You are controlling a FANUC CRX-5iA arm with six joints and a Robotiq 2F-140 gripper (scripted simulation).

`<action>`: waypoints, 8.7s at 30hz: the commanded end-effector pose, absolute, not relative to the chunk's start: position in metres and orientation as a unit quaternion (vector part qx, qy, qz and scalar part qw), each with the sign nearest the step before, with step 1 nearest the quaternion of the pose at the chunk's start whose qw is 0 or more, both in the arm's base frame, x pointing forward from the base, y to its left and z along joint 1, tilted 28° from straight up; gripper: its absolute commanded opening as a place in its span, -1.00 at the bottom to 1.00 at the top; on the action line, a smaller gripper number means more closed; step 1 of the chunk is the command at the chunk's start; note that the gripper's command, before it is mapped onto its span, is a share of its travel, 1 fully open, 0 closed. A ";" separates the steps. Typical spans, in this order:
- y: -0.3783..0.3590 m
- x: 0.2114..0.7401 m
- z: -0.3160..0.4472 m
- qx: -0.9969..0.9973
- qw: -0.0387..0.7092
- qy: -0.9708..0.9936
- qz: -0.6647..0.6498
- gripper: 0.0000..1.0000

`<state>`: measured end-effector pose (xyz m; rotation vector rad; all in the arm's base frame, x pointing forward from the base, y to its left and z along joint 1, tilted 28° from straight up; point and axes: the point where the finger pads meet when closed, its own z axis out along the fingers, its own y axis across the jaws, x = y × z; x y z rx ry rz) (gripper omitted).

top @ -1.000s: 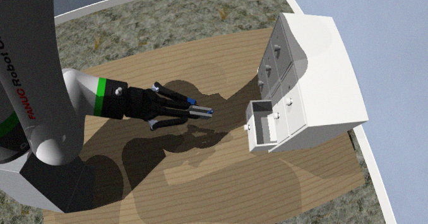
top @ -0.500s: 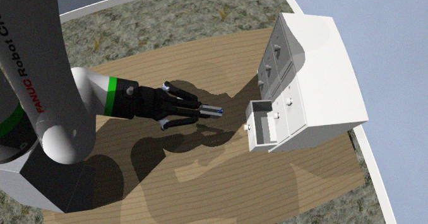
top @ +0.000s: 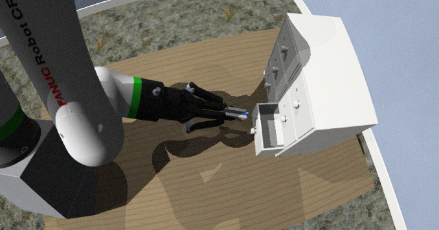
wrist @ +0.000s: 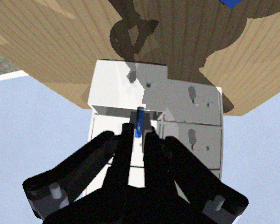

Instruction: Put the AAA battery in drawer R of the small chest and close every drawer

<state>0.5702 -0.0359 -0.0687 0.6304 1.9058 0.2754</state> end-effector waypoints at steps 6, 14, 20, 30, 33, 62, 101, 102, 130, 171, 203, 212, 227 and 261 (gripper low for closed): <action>-0.047 0.599 -0.068 0.264 0.529 0.799 0.116 -0.94; -0.057 0.625 -0.068 0.264 0.529 0.799 0.116 -0.94; -0.061 0.638 -0.067 0.264 0.529 0.799 0.116 -0.94; -0.066 0.650 -0.067 0.264 0.529 0.799 0.116 -0.94; -0.067 0.652 -0.067 0.264 0.529 0.799 0.116 -0.94; -0.067 0.653 -0.067 0.264 0.529 0.799 0.116 -0.94; -0.060 0.633 -0.066 0.264 0.529 0.799 0.116 1.00; -0.059 0.630 -0.066 0.264 0.529 0.799 0.116 1.00; -0.015 0.504 -0.064 0.264 0.529 0.799 0.116 1.00; -0.010 0.489 -0.061 0.260 0.501 0.816 0.126 1.00; -0.015 0.486 -0.052 0.239 0.378 0.880 0.161 1.00; -0.016 0.484 -0.050 0.234 0.352 0.891 0.168 1.00; -0.019 0.485 -0.045 0.223 0.294 0.911 0.183 1.00; -0.027 0.481 -0.028 0.172 0.064 0.955 0.231 1.00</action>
